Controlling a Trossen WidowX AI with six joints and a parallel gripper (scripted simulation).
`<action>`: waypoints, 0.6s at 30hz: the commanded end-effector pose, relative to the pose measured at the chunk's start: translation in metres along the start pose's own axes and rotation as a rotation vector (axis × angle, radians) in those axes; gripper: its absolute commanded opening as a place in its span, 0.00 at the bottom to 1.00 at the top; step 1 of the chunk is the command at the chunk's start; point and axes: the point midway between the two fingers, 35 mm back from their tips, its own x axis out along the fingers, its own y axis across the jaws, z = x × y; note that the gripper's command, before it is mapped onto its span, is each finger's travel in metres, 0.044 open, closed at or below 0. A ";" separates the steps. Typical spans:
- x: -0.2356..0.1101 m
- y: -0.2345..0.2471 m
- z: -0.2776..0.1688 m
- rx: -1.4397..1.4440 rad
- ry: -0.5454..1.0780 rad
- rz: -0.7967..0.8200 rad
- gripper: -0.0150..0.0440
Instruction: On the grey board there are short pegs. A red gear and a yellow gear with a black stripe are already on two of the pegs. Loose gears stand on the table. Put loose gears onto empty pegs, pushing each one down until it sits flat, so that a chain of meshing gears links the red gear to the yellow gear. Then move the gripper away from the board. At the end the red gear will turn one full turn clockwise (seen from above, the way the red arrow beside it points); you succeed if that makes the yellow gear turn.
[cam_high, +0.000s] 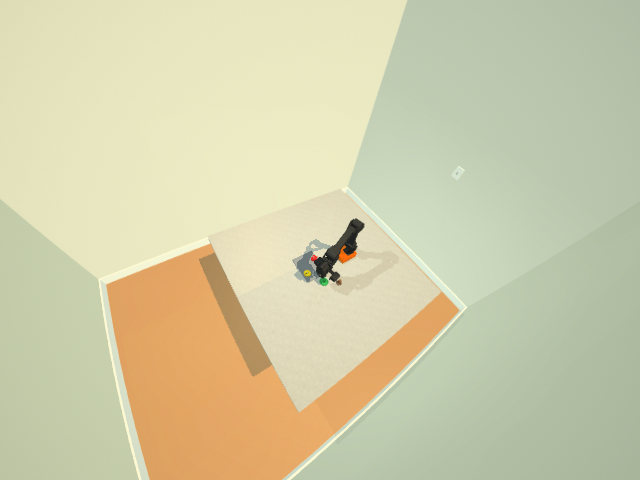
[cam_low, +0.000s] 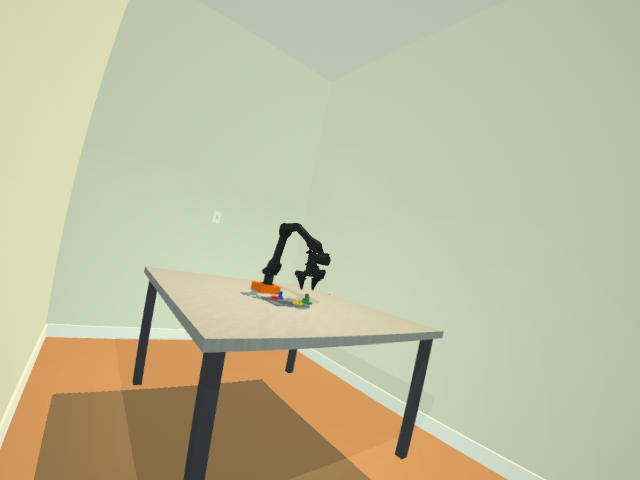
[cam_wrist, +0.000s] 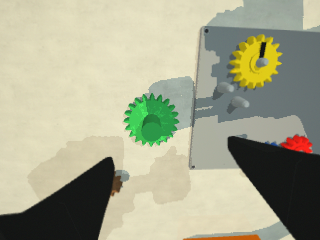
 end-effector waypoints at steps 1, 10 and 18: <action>0.000 0.013 0.004 -0.017 0.003 0.000 1.00; 0.023 0.013 0.004 -0.017 0.003 0.000 1.00; 0.031 0.013 0.004 -0.017 0.003 0.000 1.00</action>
